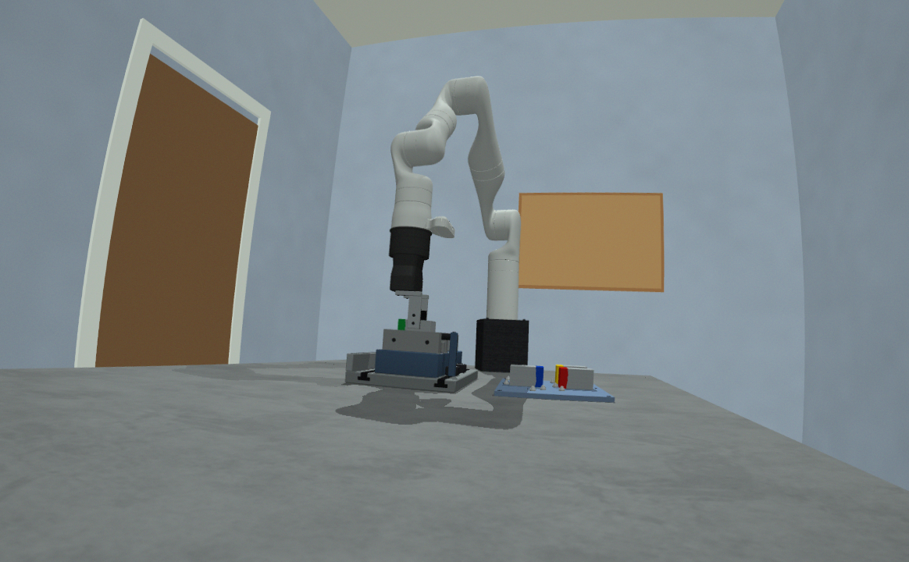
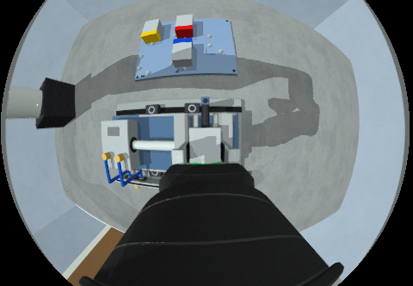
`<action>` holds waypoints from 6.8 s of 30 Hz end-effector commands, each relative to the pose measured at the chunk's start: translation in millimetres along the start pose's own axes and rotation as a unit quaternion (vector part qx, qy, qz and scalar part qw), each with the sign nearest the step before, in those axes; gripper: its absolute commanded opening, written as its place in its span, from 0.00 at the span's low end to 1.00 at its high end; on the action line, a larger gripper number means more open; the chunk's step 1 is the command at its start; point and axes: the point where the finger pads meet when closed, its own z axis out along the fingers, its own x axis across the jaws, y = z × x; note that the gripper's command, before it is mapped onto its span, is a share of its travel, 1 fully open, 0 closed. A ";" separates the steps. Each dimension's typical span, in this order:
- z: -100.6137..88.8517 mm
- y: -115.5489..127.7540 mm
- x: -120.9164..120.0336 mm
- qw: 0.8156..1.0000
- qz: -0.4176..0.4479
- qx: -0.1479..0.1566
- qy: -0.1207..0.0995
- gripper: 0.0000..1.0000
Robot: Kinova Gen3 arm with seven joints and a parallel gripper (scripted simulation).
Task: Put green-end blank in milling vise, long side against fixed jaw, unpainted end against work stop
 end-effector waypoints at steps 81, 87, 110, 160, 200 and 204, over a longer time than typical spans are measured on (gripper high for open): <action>-3.8 0.2 0.9 1.000 0.000 0.000 0.001 1.00; -4.3 0.2 0.7 1.000 0.000 0.000 0.001 1.00; -8.1 0.2 0.6 1.000 0.000 0.000 0.001 1.00; -15.8 0.1 0.4 1.000 0.000 0.000 0.001 1.00; -23.6 0.2 0.9 1.000 0.000 0.000 0.001 1.00; -24.2 0.2 1.0 1.000 0.000 0.000 0.001 1.00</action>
